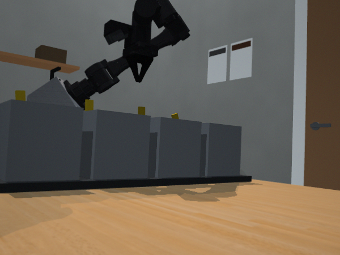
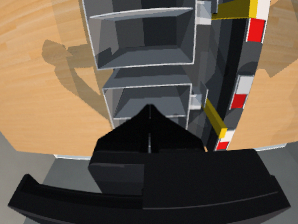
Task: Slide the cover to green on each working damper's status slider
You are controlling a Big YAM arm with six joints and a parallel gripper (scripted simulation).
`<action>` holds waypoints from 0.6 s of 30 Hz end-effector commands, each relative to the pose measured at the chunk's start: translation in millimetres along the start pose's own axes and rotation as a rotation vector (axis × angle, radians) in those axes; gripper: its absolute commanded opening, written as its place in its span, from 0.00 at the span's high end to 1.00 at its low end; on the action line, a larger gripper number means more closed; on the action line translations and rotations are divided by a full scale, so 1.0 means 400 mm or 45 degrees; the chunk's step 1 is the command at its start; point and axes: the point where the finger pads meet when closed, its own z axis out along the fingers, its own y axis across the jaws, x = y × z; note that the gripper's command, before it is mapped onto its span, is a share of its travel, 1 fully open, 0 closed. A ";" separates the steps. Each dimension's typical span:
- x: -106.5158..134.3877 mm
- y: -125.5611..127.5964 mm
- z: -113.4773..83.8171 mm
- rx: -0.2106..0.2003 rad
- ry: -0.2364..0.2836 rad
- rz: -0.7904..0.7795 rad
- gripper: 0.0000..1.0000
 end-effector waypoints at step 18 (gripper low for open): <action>0.015 0.012 0.039 0.029 0.018 -0.084 1.00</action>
